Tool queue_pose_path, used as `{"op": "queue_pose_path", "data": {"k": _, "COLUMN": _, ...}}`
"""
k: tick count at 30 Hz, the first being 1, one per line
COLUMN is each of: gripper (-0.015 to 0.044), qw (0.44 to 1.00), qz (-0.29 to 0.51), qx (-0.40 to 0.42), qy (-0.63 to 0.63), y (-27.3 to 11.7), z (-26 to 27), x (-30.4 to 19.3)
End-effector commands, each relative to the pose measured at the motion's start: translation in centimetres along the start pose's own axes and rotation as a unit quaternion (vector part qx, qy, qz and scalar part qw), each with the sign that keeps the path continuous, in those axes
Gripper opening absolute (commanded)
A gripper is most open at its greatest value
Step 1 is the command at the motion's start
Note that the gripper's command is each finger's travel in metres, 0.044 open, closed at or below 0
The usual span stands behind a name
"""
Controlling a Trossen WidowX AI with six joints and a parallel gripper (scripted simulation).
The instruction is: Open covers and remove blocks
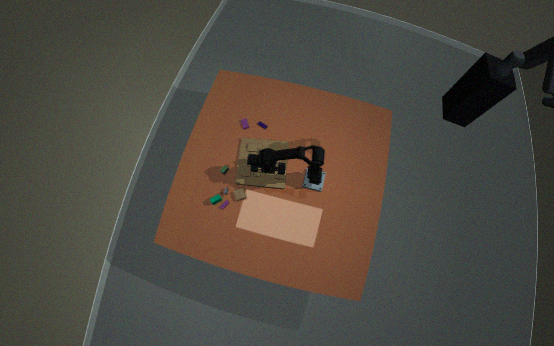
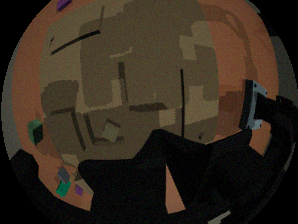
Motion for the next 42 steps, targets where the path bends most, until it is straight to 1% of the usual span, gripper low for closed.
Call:
{"op": "queue_pose_path", "data": {"k": 1, "gripper": 0.0, "qw": 1.0, "qz": 0.002, "qx": -0.004, "qy": 0.003, "y": 0.7, "z": -0.2, "x": 0.0}}
{"op": "queue_pose_path", "data": {"k": 28, "gripper": 0.0, "qw": 1.0, "qz": 0.002, "qx": -0.004, "qy": 0.003, "y": 3.3, "z": -0.4, "x": -0.1}}
{"op": "queue_pose_path", "data": {"k": 42, "gripper": 0.0, "qw": 1.0, "qz": 0.002, "qx": -0.004, "qy": 0.003, "y": 3.3, "z": -0.1, "x": 0.9}}
Point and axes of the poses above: the point midway between the two fingers, 35 mm back from their tips, its own y axis out along the fingers, its own z axis across the jaws, x = y × z, the point moved 7 cm from there along -y, back along the fingers, and after that the axes turned 11 degrees about y, right-handed, at the moved point
